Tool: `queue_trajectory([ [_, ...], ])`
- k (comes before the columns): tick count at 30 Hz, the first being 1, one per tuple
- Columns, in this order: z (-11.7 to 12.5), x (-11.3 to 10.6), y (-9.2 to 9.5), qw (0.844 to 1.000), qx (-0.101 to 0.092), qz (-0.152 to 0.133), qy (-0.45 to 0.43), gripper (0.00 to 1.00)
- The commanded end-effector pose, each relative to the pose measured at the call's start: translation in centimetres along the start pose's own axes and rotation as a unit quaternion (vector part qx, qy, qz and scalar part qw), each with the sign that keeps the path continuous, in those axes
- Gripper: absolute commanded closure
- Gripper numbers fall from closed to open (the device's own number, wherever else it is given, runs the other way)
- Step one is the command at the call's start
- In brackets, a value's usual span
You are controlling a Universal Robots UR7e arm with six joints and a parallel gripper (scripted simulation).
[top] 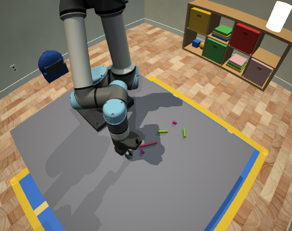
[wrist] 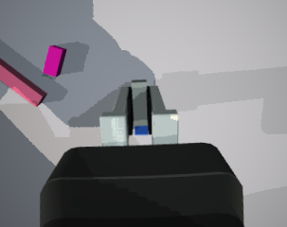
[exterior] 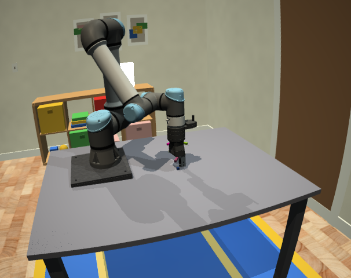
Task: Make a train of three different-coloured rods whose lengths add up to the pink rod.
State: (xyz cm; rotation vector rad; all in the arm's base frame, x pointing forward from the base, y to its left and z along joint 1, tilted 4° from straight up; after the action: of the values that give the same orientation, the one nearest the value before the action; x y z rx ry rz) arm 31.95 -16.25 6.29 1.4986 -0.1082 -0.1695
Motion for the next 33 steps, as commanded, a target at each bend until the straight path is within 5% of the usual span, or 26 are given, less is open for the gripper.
queue_trajectory([
  [1,0.0,0.0,0.0,1.000,0.000,0.000,0.000,0.76],
  [33,0.0,0.0,-1.1,1.000,0.000,0.000,0.000,0.76],
])
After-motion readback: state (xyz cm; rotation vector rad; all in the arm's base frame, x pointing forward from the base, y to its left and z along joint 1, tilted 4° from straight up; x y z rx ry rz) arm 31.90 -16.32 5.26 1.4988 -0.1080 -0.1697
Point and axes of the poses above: the point where the finger pads meet when closed, its own y axis back along the fingers, its own z axis across the jaws, x = y × z, the point moved 7 cm from there along y, back along the fingers, and after that the axes turned 13 degrees about -y, right-handed, at the moved point
